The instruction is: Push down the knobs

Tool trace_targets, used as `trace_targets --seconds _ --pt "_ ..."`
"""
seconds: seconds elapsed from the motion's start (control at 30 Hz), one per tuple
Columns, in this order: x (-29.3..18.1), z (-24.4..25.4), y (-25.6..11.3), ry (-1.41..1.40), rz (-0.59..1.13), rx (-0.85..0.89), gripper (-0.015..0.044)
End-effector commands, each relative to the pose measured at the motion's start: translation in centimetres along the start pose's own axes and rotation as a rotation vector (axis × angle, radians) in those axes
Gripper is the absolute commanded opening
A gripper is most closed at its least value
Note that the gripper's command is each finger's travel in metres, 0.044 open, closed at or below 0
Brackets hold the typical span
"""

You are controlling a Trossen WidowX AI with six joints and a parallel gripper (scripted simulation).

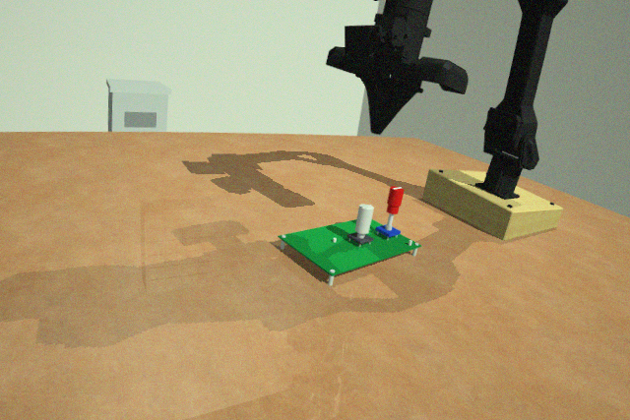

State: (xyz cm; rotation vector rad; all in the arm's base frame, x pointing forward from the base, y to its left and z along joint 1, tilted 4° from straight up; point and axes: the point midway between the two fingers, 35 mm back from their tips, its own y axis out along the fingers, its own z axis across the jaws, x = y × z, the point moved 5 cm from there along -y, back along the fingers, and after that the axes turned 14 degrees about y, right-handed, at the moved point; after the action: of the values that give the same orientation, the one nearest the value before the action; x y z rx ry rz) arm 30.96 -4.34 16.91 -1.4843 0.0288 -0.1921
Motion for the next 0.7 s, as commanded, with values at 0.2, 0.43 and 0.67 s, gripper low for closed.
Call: trace_targets --seconds 0.2,0.43,0.67 --pt "-1.5 3.8 1.7 0.088 0.129 -0.041 0.0" --pt "-1.8 3.7 3.7 0.088 0.129 -0.041 0.0" --pt "-1.8 3.7 4.3 0.088 0.129 -0.041 0.0"
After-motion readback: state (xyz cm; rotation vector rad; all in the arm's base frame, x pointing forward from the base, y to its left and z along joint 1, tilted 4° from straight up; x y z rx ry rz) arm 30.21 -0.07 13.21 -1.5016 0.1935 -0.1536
